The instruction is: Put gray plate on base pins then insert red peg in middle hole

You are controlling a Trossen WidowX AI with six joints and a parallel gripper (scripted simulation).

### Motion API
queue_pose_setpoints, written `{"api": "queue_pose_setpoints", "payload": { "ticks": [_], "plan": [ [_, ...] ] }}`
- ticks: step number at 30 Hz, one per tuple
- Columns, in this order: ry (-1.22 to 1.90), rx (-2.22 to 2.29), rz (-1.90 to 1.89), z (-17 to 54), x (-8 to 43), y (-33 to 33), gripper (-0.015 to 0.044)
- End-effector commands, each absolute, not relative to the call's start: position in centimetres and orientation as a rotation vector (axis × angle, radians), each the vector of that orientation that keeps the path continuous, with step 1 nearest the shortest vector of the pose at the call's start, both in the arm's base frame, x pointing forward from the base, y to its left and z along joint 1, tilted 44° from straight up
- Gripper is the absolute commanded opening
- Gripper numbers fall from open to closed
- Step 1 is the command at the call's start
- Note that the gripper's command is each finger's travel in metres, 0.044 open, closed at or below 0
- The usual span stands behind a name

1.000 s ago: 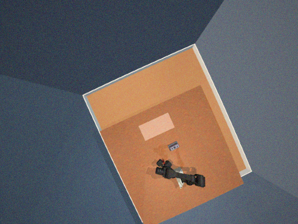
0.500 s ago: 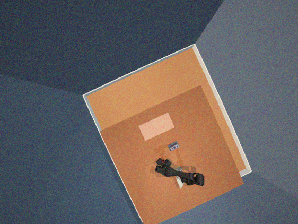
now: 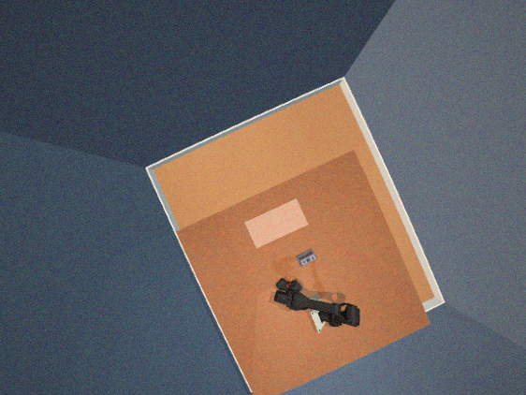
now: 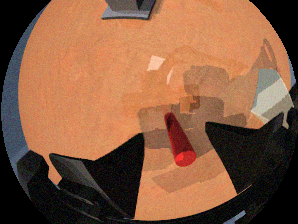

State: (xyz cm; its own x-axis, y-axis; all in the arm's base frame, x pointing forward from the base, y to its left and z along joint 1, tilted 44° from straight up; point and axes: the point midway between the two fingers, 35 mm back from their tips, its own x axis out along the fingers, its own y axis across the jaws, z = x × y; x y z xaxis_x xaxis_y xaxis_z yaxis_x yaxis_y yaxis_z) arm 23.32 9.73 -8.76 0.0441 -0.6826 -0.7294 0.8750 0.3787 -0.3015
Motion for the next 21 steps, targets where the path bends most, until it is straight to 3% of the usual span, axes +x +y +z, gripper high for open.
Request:
{"api": "queue_pose_setpoints", "payload": {
  "ticks": [1,6,13,21],
  "plan": [
    [0.938,0.246,-1.206,-8.77,23.38,9.67,0.0177],
    [0.938,0.246,-1.206,-8.77,23.38,9.67,0.0046],
    [0.938,0.246,-1.206,-8.77,23.38,9.67,0.0000],
    [0.939,0.247,-1.205,-8.13,23.47,10.44,0.0000]
  ]
}}
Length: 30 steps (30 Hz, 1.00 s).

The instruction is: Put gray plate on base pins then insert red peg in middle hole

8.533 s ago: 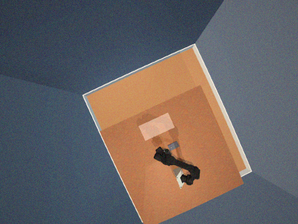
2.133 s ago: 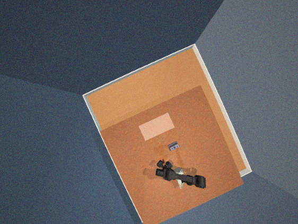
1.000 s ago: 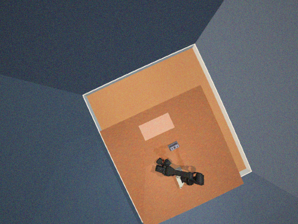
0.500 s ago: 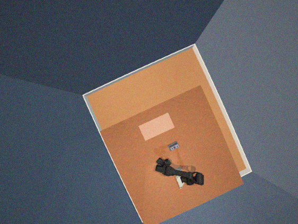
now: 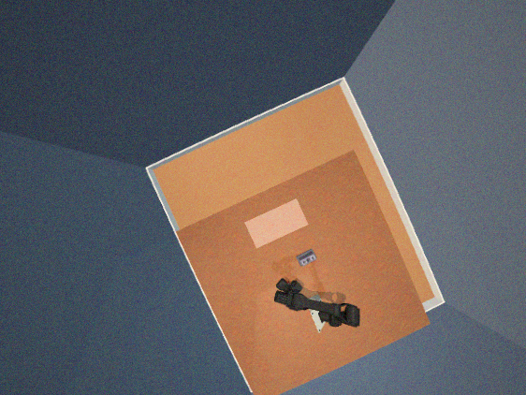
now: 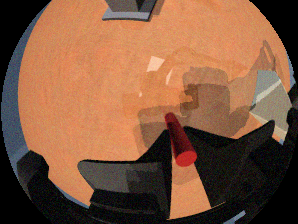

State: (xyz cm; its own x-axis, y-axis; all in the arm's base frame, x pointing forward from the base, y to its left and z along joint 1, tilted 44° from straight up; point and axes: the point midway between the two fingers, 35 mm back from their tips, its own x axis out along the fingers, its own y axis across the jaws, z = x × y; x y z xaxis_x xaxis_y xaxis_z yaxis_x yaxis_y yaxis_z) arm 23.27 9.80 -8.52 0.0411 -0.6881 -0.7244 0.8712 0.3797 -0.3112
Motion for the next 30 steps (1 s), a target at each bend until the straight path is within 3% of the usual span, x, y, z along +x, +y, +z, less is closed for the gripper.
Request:
{"api": "queue_pose_setpoints", "payload": {
  "ticks": [1,23,30],
  "plan": [
    [0.939,0.247,-1.205,-7.9,23.5,10.7,0.0000],
    [0.943,0.249,-1.203,-3.1,23.6,15.6,0.0000],
    [0.950,0.251,-1.208,-3.4,24.2,14.4,0.0000]
  ]
}}
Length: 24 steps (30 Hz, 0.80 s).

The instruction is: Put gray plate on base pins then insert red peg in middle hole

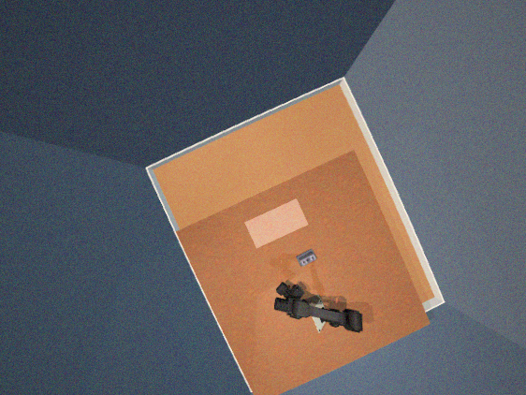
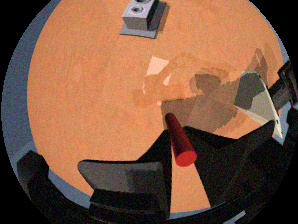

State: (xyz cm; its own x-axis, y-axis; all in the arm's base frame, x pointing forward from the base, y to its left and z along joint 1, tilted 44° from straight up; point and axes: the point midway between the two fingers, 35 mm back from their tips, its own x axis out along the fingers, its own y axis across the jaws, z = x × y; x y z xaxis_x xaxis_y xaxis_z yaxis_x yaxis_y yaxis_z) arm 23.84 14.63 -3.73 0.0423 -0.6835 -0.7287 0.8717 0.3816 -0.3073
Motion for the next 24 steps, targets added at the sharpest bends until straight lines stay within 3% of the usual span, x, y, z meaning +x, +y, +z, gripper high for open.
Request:
{"api": "queue_pose_setpoints", "payload": {
  "ticks": [1,24],
  "plan": [
    [0.952,0.254,-1.208,-3.3,24.4,14.3,0.0000],
    [0.968,0.281,-1.200,0.3,28.3,11.4,0.0000]
  ]
}}
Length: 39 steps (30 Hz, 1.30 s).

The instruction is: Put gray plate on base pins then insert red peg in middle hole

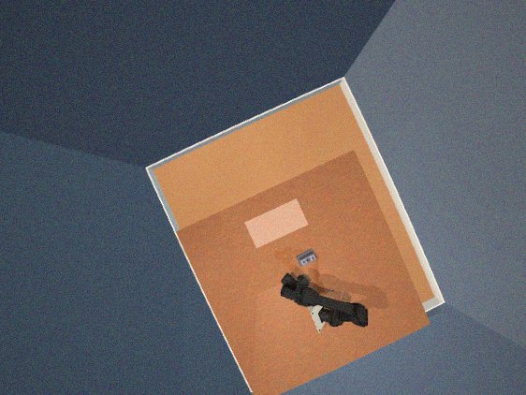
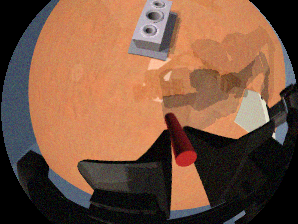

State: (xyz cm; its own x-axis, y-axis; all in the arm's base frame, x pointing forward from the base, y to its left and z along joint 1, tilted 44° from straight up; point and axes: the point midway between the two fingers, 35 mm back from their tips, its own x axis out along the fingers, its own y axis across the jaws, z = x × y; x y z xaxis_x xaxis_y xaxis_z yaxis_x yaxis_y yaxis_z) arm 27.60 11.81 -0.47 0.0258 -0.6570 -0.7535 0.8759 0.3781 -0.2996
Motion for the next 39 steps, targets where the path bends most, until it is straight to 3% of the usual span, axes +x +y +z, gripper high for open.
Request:
{"api": "queue_pose_setpoints", "payload": {
  "ticks": [1,39],
  "plan": [
    [0.967,0.280,-1.199,0.4,28.5,11.3,0.0000],
    [0.936,0.249,-1.204,7.8,33.6,3.7,0.0000]
  ]
}}
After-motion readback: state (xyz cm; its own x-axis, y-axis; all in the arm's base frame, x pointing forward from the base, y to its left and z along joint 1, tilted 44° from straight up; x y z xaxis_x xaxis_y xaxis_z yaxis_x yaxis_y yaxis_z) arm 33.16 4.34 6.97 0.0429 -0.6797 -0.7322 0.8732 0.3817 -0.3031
